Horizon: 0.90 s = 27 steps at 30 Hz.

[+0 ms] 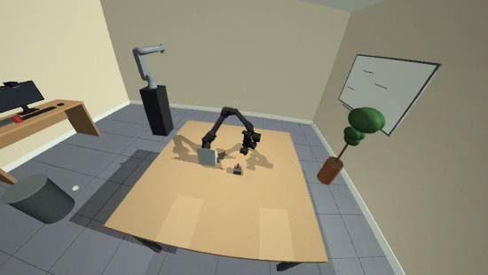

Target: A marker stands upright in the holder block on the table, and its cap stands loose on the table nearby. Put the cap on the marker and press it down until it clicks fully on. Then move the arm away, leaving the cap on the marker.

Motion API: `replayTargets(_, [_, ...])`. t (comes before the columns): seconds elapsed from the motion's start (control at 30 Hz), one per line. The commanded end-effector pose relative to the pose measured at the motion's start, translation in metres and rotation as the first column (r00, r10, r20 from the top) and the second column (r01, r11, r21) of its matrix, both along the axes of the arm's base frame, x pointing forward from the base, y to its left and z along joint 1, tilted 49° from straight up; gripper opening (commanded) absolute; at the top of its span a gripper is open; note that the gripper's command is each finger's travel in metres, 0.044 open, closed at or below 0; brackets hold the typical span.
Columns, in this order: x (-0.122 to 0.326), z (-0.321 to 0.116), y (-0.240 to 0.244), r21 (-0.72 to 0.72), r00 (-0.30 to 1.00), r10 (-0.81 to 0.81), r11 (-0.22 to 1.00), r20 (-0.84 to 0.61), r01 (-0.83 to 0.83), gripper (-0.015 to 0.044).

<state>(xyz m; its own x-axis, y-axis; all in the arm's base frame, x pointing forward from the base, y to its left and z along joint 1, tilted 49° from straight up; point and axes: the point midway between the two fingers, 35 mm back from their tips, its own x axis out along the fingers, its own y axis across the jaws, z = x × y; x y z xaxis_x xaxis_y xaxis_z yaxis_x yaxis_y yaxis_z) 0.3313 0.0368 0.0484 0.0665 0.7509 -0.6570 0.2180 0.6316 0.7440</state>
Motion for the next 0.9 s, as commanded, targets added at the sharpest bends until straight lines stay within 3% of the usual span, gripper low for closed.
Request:
replayTargets(0.0, [-0.002,-0.008,-0.015,-0.010,1.000,-0.004,1.000,-0.003,0.003,0.0000])
replayTargets(0.87, [-0.032,-0.056,-0.104,-0.025,1.000,-0.008,1.000,-0.009,0.008,0.0000])
